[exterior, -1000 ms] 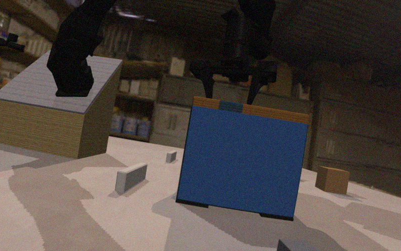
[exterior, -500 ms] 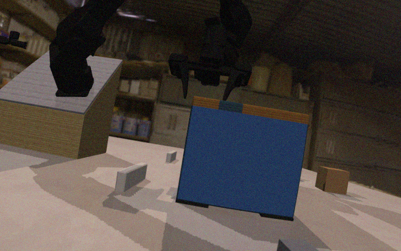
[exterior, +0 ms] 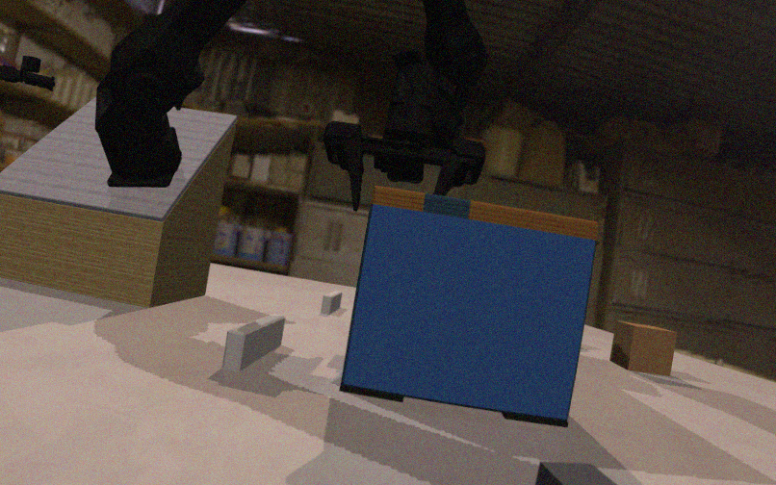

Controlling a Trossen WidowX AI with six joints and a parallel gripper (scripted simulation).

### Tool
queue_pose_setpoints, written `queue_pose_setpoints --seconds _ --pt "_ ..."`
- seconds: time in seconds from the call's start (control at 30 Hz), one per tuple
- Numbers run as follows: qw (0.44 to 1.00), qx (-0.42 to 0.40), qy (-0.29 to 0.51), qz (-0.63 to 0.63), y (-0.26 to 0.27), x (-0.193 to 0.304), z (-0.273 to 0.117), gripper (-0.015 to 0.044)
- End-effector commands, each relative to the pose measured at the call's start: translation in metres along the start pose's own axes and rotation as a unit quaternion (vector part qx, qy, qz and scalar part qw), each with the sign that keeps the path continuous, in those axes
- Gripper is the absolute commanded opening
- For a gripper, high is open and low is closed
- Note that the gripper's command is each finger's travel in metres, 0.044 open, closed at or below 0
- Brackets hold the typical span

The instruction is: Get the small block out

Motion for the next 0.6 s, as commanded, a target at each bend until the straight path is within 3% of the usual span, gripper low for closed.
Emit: queue_pose_setpoints --seconds 0.0,0.57 --pt "1.000 0.000 0.003 -0.005 0.000 -0.003 0.008 0.0400" --pt "1.000 0.000 0.004 -0.005 0.000 -0.011 0.034 0.0400"
Point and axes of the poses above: the point midway between the two fingers, 35 mm back from their tips, its own z axis out along the fingers, its own y axis across the jaws, x = y × z, the point moved 1 cm from there along -z, back along the fingers, and after that the axes turned 11 degrees about -z, right-handed, at the moved point
